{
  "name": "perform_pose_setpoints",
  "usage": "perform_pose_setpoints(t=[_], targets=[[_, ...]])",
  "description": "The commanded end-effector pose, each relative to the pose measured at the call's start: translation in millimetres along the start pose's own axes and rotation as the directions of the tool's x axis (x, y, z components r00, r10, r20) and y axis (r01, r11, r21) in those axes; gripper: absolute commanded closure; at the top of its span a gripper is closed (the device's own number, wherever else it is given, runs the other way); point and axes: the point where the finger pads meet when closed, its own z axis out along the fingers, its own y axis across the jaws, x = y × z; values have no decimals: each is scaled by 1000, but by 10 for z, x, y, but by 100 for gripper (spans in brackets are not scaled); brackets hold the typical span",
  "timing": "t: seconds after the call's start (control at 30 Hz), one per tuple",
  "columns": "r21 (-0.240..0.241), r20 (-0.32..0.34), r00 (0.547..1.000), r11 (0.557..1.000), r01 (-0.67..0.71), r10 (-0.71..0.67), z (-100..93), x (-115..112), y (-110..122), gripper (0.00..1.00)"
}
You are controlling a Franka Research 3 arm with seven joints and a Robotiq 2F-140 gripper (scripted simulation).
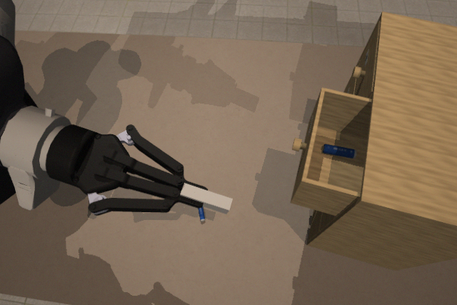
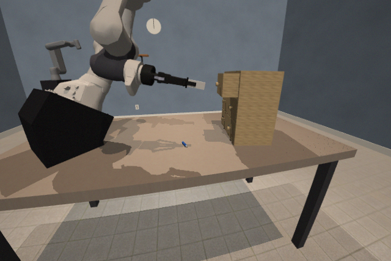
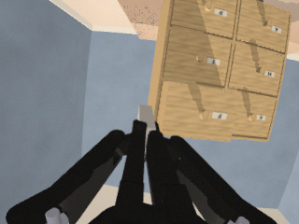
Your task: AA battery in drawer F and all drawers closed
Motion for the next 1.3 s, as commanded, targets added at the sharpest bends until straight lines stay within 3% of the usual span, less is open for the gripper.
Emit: perform_pose_setpoints(t=[0.0,0.9,1.27], targets=[[13,15,1000,1000,-4,4,17,-56,22,100],[13,15,1000,1000,-4,4,141,-46,636,100],[14,15,1000,1000,-4,4,158,-44,717,100]])
